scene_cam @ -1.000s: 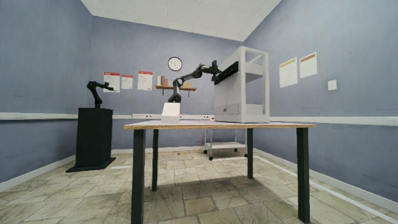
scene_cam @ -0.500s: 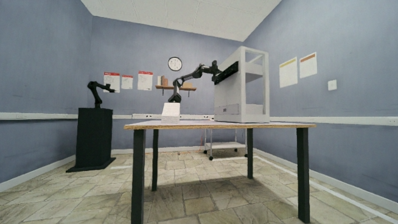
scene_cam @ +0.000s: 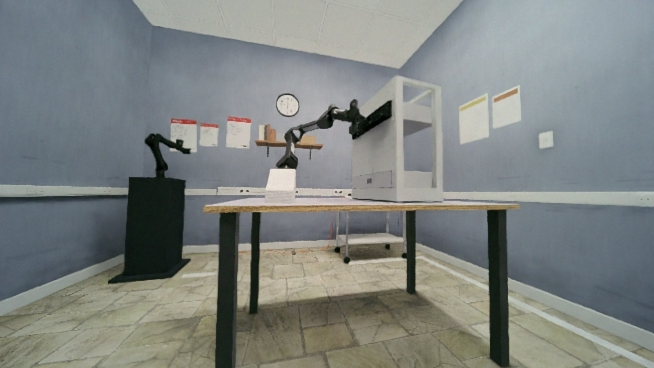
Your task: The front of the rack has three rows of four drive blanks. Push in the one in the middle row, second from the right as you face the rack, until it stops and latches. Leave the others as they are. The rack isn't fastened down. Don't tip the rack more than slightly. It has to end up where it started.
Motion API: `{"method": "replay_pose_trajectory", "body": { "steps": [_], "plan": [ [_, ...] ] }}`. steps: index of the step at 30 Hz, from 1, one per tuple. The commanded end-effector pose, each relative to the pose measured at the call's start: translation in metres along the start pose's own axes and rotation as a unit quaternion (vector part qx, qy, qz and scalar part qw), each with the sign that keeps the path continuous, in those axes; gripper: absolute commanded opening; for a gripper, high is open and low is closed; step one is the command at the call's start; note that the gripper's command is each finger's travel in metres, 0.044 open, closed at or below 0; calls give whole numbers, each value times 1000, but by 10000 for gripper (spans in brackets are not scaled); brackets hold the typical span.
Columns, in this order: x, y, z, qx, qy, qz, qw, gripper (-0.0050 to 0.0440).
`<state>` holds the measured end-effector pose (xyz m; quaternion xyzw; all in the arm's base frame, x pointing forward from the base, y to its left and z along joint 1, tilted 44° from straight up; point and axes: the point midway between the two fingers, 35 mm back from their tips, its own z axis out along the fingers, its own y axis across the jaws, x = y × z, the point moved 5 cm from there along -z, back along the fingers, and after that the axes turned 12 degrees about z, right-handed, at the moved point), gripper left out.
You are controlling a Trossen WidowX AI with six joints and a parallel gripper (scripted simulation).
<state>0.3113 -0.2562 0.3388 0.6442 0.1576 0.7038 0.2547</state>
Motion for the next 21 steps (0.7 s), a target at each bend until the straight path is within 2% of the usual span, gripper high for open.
{"method": "replay_pose_trajectory", "body": {
  "steps": [1, 21],
  "plan": [
    [6, 5, 4, -5, 6, -8, 1000, -50],
    [8, 6, 14, -5, 6, -8, 1000, -50]
  ]
}}
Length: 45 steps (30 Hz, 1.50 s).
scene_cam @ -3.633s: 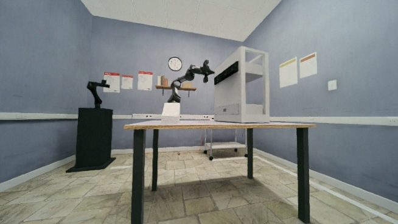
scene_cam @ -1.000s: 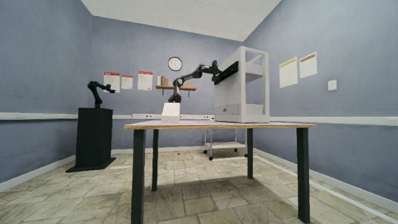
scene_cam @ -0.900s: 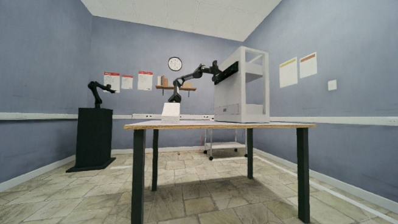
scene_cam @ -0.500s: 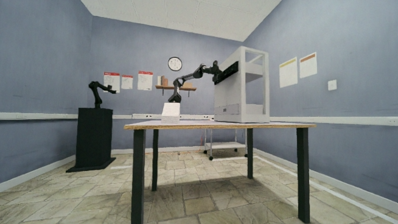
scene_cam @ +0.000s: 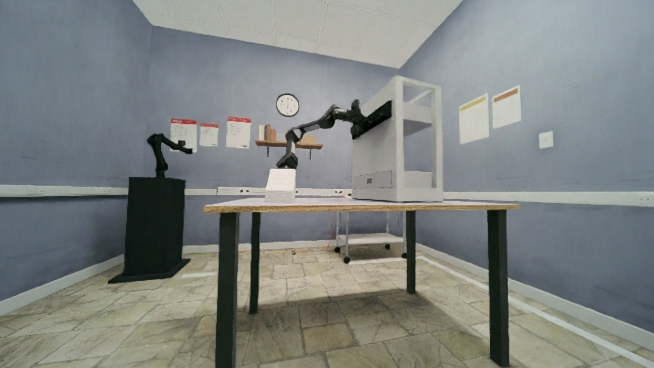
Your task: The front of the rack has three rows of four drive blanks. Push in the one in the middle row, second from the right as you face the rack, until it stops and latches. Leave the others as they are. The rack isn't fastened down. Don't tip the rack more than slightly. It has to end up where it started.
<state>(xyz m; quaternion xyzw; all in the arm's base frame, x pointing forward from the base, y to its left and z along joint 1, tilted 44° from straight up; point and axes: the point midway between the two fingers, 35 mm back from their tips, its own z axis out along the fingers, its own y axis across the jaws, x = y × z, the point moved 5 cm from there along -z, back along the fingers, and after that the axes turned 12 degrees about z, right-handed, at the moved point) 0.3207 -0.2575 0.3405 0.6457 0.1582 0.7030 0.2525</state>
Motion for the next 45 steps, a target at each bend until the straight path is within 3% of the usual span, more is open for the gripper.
{"method": "replay_pose_trajectory", "body": {
  "steps": [1, 45],
  "plan": [
    [8, 6, 5, -8, 7, -9, 1000, -50],
    [10, 7, 14, -8, 7, -9, 1000, -50]
  ]
}}
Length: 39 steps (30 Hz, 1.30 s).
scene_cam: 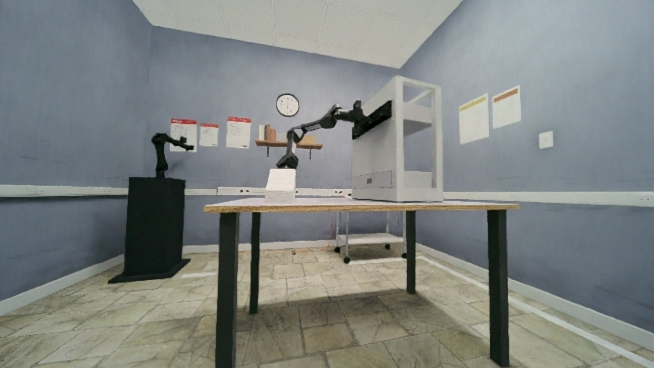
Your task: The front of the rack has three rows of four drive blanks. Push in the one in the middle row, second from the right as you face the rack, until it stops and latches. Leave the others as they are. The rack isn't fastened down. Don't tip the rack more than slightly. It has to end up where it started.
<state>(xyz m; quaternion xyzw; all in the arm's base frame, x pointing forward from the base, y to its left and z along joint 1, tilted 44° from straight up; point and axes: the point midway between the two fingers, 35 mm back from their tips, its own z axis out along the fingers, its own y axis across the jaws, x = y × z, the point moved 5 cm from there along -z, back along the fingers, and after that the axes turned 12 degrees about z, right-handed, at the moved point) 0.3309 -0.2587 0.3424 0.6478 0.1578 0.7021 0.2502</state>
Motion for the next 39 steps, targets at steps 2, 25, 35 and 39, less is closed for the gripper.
{"method": "replay_pose_trajectory", "body": {
  "steps": [2, 25, 35, 39],
  "plan": [
    [10, 7, 4, -10, 9, -11, 1000, -50],
    [12, 8, 7, -10, 9, -11, 1000, -50],
    [12, 8, 7, -10, 9, -11, 1000, -50],
    [12, 8, 7, -10, 9, -11, 1000, -50]
  ]
}}
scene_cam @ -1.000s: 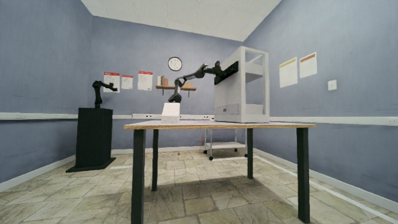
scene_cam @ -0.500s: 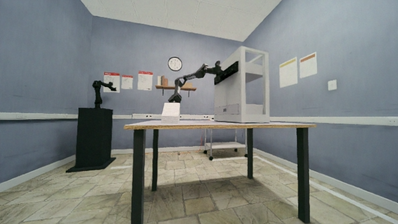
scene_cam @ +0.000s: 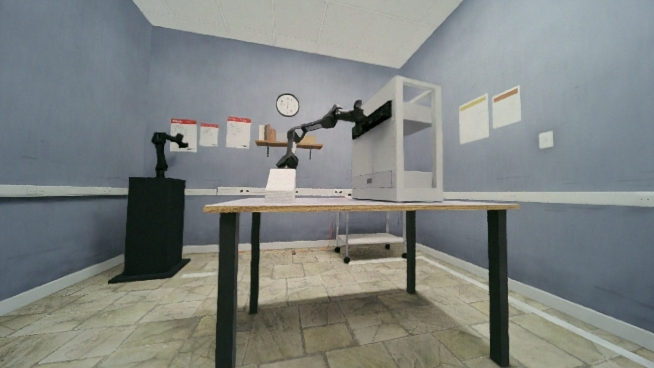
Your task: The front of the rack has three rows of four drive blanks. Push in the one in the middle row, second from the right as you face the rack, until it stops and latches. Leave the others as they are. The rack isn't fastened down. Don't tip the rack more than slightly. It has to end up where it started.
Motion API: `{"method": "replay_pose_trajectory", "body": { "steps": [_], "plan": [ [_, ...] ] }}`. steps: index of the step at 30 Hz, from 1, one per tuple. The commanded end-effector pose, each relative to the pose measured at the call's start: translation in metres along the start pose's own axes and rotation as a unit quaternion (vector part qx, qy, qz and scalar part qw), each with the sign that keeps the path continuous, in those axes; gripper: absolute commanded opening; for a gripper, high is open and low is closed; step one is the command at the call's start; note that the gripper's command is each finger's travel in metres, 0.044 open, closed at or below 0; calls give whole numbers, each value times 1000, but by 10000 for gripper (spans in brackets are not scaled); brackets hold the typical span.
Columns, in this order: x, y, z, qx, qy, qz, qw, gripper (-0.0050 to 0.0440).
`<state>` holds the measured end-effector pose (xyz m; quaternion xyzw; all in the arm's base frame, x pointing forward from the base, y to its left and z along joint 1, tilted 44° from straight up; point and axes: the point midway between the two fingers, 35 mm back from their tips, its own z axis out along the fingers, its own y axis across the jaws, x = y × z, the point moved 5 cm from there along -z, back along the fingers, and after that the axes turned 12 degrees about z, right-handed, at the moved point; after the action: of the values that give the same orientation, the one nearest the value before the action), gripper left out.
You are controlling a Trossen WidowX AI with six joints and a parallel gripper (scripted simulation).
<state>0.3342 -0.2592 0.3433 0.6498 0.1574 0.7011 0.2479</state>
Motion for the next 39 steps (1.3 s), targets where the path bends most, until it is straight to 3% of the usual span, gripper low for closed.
{"method": "replay_pose_trajectory", "body": {
  "steps": [1, 39],
  "plan": [
    [12, 8, 3, -12, 11, -13, 1000, -50],
    [14, 10, 7, -12, 11, -13, 1000, -50]
  ]
}}
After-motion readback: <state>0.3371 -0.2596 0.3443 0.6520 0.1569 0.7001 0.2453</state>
